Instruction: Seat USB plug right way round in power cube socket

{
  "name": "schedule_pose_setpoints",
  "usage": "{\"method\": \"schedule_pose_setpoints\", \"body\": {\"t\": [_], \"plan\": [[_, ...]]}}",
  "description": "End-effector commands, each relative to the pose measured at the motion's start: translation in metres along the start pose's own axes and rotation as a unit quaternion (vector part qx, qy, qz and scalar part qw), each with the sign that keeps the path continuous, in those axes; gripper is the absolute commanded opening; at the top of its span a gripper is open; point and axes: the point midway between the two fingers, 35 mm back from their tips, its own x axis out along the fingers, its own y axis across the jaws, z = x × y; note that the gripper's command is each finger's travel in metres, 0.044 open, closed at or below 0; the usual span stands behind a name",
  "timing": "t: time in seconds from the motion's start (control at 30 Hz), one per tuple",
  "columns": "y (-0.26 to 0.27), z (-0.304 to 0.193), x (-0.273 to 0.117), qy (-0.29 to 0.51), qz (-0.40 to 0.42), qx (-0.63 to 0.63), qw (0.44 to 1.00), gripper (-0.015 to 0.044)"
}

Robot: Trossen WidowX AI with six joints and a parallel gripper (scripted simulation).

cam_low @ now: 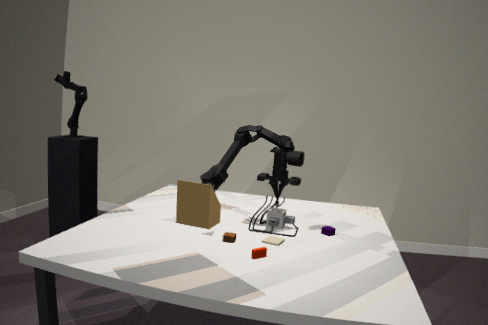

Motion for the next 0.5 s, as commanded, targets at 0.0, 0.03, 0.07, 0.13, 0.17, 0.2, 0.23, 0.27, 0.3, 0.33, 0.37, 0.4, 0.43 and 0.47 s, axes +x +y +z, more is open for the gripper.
{"method": "schedule_pose_setpoints", "body": {"t": [0.0, 0.03, 0.07, 0.13, 0.17, 0.2, 0.23, 0.27, 0.3, 0.33, 0.37, 0.4, 0.43, 0.47], "plan": [[0.0001, -0.0002, 0.0002, 0.0, 0.0, -0.043, 0.999, 0.0], [0.0001, -0.0002, 0.0002, 0.0, 0.0, -0.054, 0.999, 0.0], [0.0001, -0.0002, 0.0002, 0.0, 0.0, -0.06, 0.998, 0.0], [0.0001, -0.0002, 0.0002, 0.0, 0.0, -0.063, 0.998, 0.0], [0.0001, -0.0002, 0.0002, 0.0, 0.0, -0.063, 0.998, 0.0], [0.0001, -0.0002, 0.0002, 0.0, 0.0, -0.063, 0.998, 0.0], [0.0001, -0.0002, 0.0002, 0.0, 0.0, -0.063, 0.998, 0.0], [0.0001, -0.0002, 0.0002, 0.0, 0.0, -0.063, 0.998, 0.0], [0.0001, -0.0002, 0.0002, 0.0, 0.0, -0.063, 0.998, 0.0], [0.0001, -0.0002, 0.0002, 0.0, 0.0, -0.063, 0.998, 0.0], [0.0001, -0.0002, 0.0002, 0.0, 0.0, -0.063, 0.998, 0.0], [0.0001, -0.0002, 0.0002, 0.0, 0.0, -0.063, 0.998, 0.0], [0.0001, -0.0002, 0.0002, 0.0, 0.0, -0.063, 0.998, 0.0], [0.0001, -0.0002, 0.0002, 0.0, 0.0, -0.063, 0.998, 0.0]]}}
